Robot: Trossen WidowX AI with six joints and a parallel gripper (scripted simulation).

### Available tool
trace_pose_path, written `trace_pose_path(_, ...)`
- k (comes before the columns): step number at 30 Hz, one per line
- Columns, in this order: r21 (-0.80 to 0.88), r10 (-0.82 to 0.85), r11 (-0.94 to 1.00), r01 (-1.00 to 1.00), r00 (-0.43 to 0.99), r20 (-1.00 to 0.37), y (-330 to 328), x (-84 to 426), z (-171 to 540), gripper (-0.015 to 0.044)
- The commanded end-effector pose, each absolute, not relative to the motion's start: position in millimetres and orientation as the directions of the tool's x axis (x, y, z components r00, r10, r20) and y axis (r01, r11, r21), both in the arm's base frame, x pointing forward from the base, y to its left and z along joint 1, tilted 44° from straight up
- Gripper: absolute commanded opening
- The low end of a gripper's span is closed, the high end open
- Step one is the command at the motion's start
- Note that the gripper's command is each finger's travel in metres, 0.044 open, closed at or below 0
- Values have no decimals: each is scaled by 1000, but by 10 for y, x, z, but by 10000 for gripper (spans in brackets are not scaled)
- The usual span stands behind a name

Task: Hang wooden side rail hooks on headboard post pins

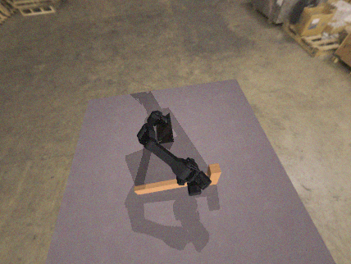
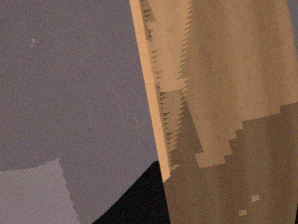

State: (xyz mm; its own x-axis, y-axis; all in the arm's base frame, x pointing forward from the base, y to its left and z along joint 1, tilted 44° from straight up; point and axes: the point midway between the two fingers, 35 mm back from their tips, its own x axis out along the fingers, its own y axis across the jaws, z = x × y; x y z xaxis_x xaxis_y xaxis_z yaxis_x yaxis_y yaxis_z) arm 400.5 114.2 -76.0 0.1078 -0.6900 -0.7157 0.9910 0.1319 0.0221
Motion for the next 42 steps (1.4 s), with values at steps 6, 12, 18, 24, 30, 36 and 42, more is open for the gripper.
trace_pose_path(6, 21, -684, 136, 990, 109, -721, 1150, 4007, -779, 0)
trace_pose_path(12, 21, -684, 136, 990, 109, -721, 1143, 4008, -786, 0)
trace_pose_path(18, 21, -684, 136, 990, 109, -721, 1136, 4009, -793, 0)
trace_pose_path(24, 21, -684, 136, 990, 109, -721, 1129, 4011, -800, 0)
trace_pose_path(30, 21, -685, 136, 990, 109, -721, 1122, 4012, -807, 0)
trace_pose_path(36, 21, -685, 136, 990, 109, -721, 1115, 4013, -815, 0)
trace_pose_path(42, 21, -685, 136, 990, 109, -721, 1109, 4014, -820, 0)
